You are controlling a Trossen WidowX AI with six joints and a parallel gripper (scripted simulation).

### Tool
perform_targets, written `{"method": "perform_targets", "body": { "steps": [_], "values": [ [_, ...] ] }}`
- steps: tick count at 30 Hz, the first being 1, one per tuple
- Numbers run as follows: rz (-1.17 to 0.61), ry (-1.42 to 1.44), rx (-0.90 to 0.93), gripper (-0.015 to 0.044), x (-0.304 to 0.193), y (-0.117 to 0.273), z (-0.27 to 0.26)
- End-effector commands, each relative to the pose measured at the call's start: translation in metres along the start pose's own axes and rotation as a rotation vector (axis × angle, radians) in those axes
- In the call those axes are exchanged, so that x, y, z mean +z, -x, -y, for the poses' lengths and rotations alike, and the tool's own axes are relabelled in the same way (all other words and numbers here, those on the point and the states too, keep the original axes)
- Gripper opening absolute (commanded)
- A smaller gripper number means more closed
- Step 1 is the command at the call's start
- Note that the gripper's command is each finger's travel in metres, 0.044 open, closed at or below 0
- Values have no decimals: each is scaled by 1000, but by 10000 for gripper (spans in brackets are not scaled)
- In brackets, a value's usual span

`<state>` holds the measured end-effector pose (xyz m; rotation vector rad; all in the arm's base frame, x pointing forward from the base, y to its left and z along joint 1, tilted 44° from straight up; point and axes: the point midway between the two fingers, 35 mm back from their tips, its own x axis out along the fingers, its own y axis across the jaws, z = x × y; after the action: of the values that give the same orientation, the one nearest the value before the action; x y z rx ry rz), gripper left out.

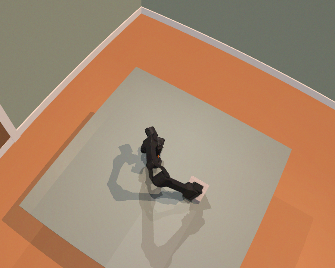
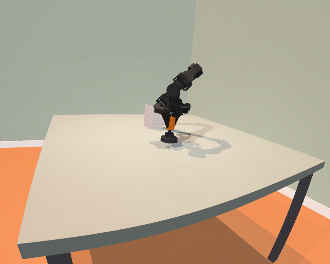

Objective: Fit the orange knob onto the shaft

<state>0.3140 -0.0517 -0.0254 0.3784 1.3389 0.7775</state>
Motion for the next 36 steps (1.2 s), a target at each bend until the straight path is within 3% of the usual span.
{"method": "perform_targets", "body": {
  "steps": [1, 13, 20, 36],
  "values": [
    [1, -1, -1, 0, -1, 0, 1],
    [1, 8, -1, 0, -2, 5, 1],
    [1, 208, -1, 0, 0, 5, 1],
    [1, 208, -1, 0, 0, 0, 0]
  ]
}}
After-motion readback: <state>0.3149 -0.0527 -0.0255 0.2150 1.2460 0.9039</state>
